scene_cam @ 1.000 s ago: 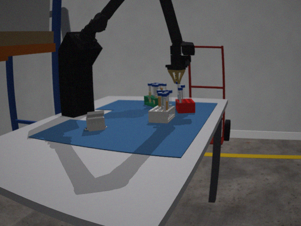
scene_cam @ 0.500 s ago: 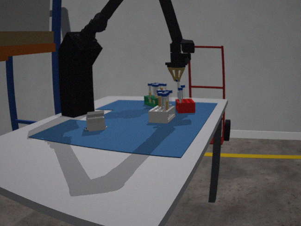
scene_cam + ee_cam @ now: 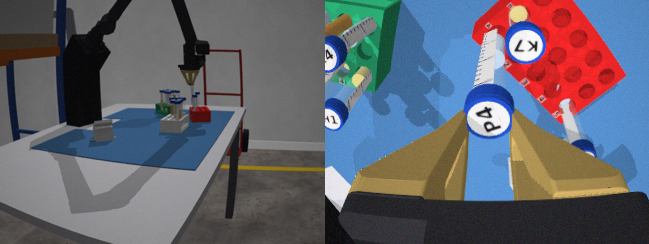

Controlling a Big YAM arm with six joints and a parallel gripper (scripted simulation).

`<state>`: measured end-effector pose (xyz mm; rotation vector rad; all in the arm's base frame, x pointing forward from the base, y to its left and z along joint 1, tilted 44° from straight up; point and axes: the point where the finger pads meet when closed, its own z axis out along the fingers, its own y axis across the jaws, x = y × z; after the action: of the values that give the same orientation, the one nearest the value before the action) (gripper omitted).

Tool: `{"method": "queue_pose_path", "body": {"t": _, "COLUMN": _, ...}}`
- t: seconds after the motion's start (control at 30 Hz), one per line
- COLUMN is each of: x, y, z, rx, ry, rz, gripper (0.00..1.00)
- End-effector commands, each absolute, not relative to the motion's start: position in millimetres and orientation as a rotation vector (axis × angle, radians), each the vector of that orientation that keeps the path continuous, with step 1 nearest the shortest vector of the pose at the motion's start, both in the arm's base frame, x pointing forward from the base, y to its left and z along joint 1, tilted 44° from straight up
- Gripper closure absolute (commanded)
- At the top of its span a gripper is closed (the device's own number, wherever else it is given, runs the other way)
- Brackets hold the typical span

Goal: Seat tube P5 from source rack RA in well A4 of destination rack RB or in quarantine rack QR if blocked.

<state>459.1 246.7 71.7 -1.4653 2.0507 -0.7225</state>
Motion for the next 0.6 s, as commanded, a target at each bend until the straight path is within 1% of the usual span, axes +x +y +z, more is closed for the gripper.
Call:
{"method": "queue_pose_path", "body": {"t": 0.0, "x": 464, "y": 257, "z": 101, "rx": -1.414, "ry": 2.023, "rz": -0.705, "gripper": 1.00}}
{"method": "queue_pose_path", "body": {"t": 0.57, "x": 444, "y": 259, "z": 103, "rx": -1.441, "ry": 2.023, "rz": -0.704, "gripper": 1.00}}
